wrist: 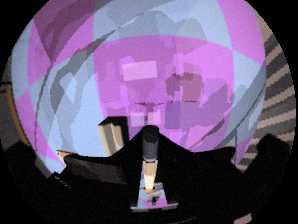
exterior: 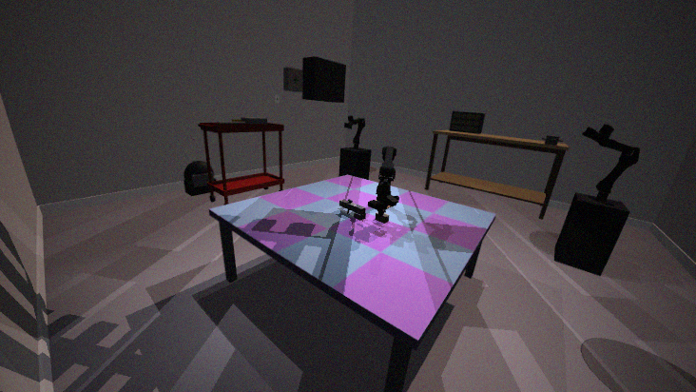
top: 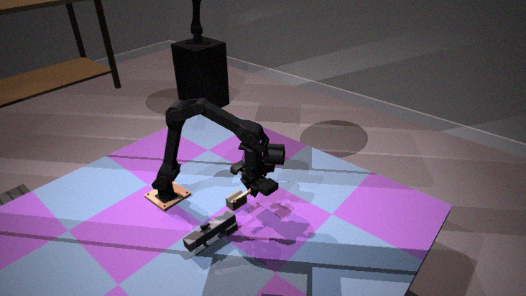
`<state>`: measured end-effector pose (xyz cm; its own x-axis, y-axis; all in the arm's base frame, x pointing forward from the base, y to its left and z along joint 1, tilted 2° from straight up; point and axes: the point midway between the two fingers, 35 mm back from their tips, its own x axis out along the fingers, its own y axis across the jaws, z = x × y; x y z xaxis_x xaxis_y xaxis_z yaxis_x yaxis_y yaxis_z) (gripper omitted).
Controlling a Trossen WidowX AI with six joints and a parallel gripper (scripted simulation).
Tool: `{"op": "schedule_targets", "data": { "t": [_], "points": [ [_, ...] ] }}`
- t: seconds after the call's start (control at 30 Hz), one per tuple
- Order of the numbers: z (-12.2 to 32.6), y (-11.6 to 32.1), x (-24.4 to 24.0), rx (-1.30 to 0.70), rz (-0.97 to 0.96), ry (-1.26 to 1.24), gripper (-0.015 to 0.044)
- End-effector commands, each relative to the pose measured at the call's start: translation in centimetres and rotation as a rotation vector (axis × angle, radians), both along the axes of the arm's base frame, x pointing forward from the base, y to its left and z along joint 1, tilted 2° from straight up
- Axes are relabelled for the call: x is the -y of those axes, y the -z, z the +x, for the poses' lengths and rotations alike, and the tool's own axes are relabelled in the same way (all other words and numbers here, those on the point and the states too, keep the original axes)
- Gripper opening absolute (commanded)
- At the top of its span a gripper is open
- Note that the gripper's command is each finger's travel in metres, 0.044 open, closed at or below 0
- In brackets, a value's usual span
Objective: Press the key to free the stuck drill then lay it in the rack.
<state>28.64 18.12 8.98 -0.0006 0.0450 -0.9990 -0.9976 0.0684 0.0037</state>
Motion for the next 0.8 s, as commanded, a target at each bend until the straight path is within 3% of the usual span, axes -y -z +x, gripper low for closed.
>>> {"op": "schedule_targets", "data": {
  "t": [0.0, 0.77],
  "points": [
    [-0.7, -0.1, -0.3, 0.006, 0.007, 0.001, 0.0000],
    [-4.7, 0.3, -1.5, 0.003, 0.008, 0.001, 0.0000]
  ]
}}
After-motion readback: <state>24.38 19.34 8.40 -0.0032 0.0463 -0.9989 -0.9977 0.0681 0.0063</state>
